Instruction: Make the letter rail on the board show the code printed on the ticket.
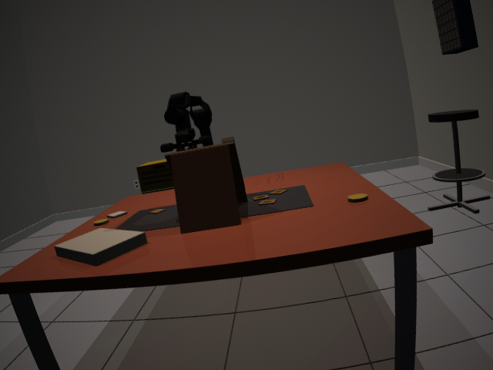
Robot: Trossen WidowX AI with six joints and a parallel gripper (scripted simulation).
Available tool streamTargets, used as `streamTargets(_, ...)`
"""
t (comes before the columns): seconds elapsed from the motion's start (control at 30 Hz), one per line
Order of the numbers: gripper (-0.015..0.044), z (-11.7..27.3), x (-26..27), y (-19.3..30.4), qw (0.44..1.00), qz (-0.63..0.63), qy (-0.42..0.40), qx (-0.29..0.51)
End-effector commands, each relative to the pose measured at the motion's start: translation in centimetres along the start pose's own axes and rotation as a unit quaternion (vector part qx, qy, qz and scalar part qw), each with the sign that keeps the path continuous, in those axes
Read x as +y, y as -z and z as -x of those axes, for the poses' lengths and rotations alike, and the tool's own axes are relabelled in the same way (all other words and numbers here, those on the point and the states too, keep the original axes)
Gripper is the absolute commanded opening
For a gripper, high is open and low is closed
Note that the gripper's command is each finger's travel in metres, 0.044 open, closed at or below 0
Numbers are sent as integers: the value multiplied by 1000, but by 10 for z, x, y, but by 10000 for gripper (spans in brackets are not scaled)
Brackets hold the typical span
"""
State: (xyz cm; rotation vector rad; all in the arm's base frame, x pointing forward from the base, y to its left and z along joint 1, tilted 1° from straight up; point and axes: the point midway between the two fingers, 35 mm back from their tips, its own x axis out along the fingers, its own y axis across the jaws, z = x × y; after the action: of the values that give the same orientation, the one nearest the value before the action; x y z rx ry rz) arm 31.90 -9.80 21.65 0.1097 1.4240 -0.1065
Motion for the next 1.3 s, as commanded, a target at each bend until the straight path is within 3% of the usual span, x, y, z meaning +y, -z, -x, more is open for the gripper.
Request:
streamTargets(0.0, 0, -4, -1, -1, 1000, 0, 2, 2)
streamTargets(1.27, 0, -13, -3, -17, 1000, 0, 2, 1)
